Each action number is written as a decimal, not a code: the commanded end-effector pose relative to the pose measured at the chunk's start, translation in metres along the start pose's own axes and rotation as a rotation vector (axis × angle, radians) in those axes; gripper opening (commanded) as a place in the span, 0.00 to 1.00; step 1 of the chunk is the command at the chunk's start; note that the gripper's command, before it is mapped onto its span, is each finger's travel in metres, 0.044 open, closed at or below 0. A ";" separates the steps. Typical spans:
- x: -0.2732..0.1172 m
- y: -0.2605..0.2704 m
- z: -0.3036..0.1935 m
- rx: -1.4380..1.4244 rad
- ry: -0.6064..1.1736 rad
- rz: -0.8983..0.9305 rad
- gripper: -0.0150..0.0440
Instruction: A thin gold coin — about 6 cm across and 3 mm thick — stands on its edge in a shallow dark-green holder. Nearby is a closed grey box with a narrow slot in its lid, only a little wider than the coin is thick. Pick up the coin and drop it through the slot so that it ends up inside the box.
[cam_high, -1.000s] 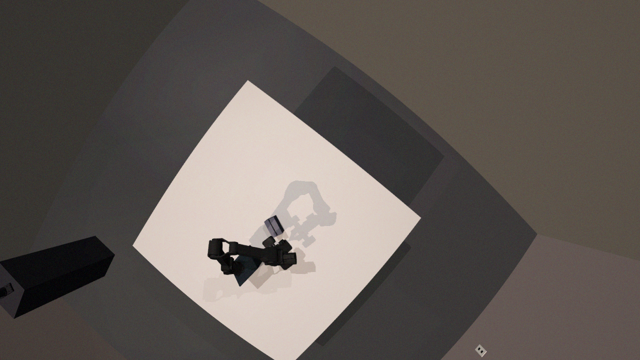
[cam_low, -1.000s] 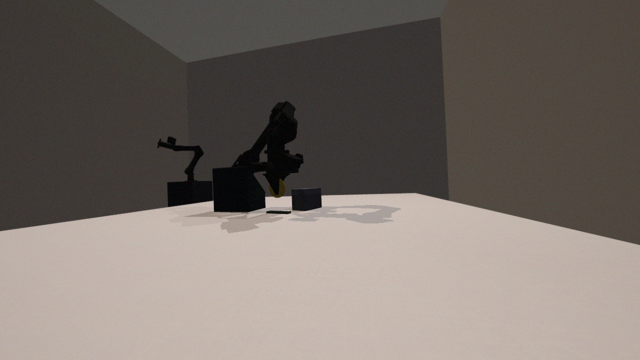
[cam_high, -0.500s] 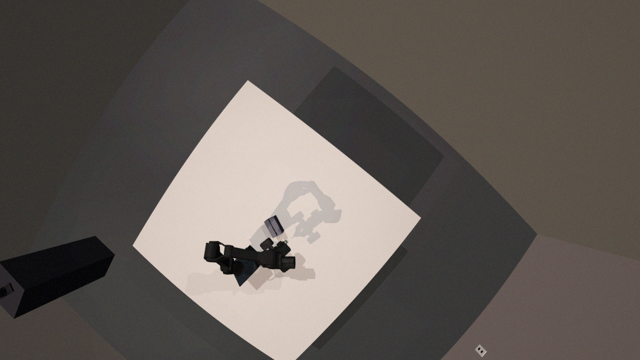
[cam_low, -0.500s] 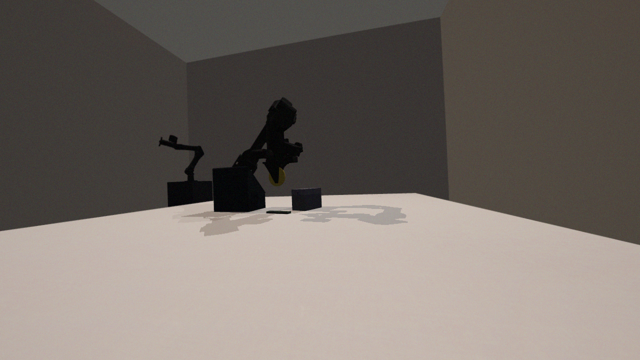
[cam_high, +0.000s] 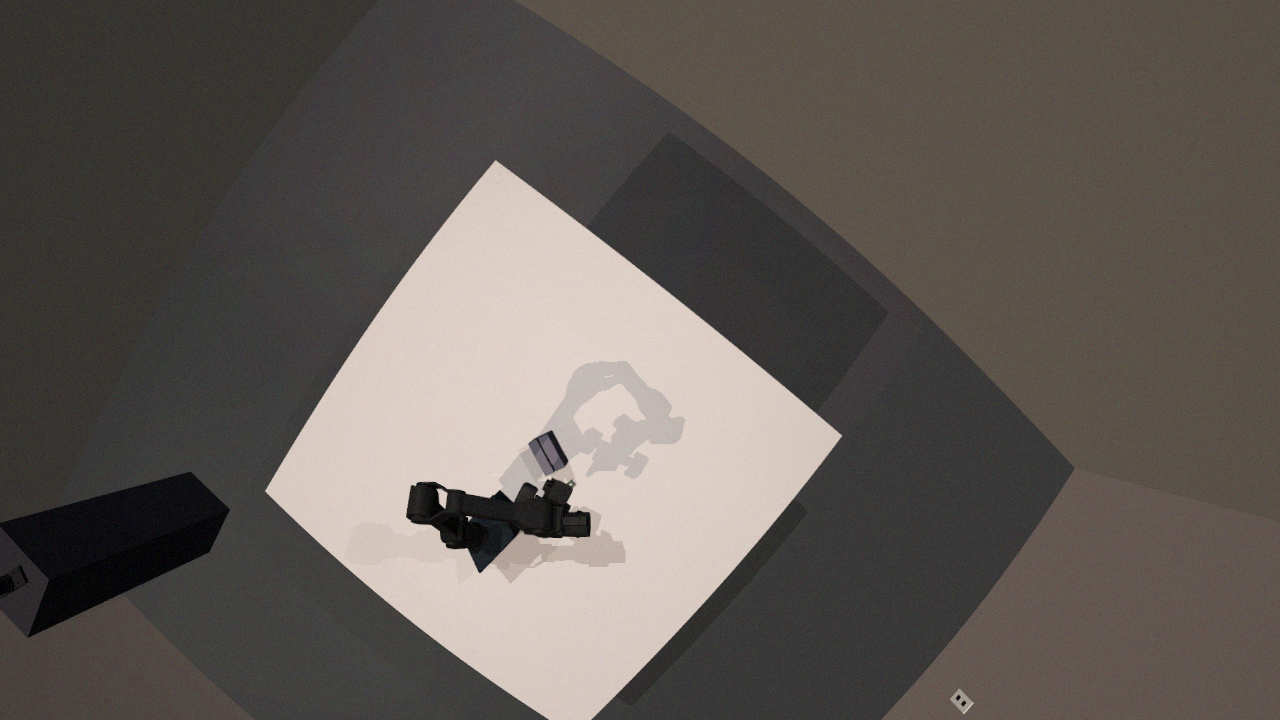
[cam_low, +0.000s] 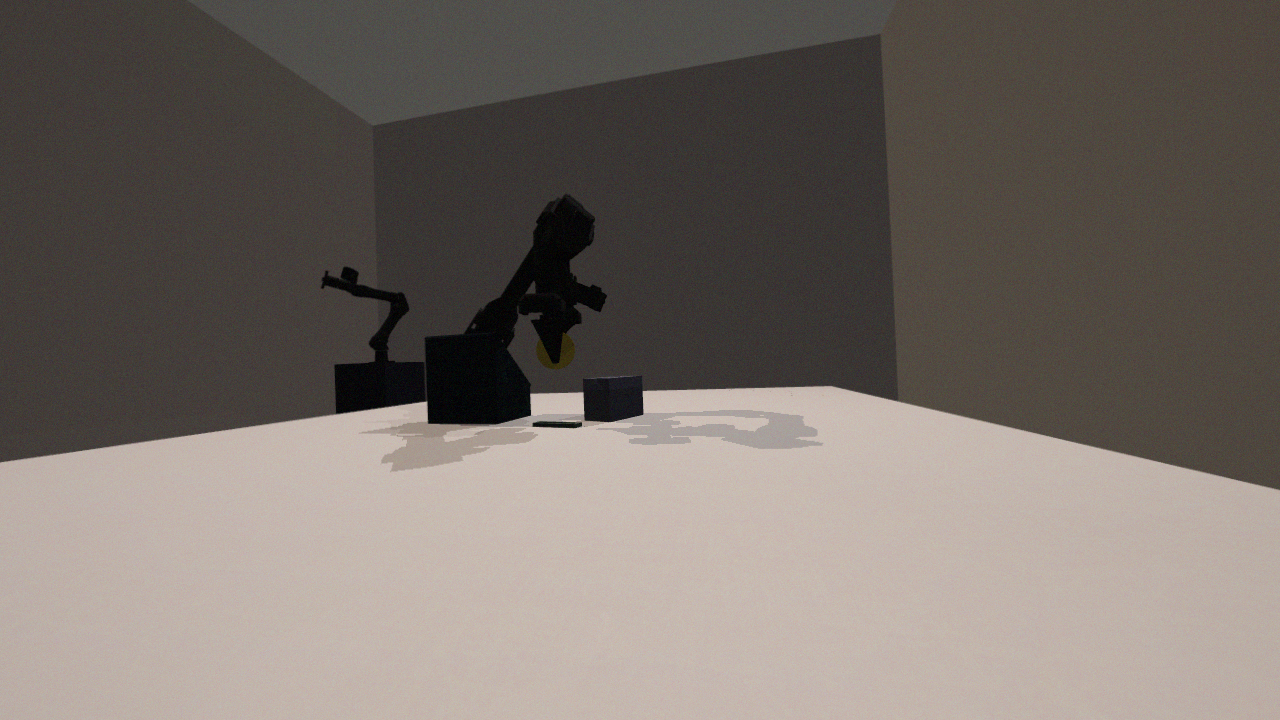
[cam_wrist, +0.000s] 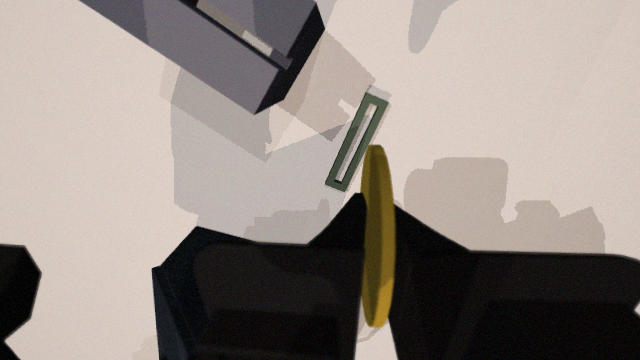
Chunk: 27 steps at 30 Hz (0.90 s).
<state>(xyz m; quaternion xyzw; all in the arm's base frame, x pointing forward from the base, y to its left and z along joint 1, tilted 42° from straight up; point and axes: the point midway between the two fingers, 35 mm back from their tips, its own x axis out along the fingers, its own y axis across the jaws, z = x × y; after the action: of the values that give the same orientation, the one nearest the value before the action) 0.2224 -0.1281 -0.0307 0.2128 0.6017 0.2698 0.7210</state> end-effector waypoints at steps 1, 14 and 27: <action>-0.001 0.000 0.001 -0.123 0.002 -0.001 0.25; -0.001 0.002 0.003 -0.575 0.002 0.000 0.25; -0.001 0.003 0.006 -0.975 0.001 0.001 0.25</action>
<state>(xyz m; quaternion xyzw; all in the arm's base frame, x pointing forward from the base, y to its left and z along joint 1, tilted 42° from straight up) 0.2268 -0.1265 -0.0281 -0.1296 0.4215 0.5097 0.7387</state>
